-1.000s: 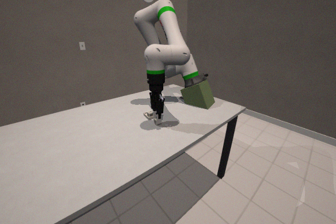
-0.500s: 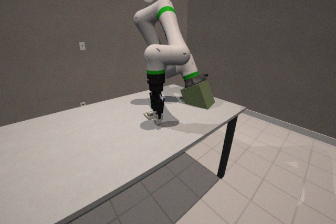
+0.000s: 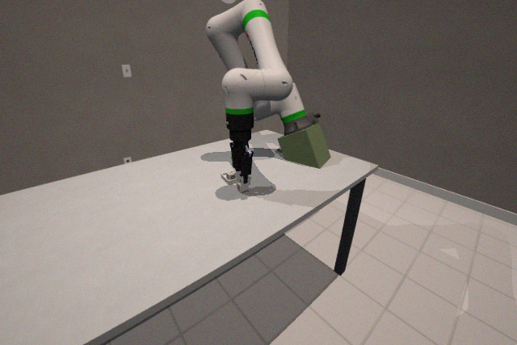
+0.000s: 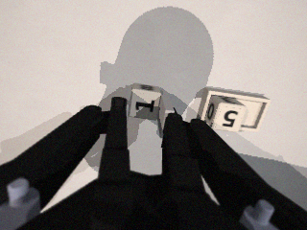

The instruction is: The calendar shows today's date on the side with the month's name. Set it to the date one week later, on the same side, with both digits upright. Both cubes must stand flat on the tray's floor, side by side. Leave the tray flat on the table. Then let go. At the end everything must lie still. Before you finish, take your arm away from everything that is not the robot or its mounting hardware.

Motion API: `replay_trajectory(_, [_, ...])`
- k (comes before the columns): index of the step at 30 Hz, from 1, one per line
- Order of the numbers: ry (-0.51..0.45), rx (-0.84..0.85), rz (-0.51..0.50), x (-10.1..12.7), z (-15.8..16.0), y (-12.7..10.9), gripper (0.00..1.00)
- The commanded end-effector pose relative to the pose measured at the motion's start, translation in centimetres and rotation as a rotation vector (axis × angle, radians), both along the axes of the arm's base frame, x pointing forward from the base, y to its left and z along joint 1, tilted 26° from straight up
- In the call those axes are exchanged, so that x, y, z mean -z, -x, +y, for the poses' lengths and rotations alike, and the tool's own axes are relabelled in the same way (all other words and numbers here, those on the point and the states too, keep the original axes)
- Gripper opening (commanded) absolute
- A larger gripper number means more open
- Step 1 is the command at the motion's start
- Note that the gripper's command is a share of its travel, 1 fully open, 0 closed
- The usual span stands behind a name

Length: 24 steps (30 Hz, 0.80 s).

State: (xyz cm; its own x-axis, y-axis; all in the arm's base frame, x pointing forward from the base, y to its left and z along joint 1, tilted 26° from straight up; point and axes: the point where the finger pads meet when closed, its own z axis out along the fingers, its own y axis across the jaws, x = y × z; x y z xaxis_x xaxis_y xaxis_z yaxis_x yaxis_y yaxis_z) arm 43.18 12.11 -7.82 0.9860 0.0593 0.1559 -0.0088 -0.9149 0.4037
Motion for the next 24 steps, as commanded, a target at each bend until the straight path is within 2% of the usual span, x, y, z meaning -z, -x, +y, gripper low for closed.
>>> replay_trajectory(1, [0.0,0.0,0.0,-0.01,0.02,-0.01,0.17])
replay_trajectory(24, [0.0,0.0,0.0,0.28,-0.11,-0.07,0.17])
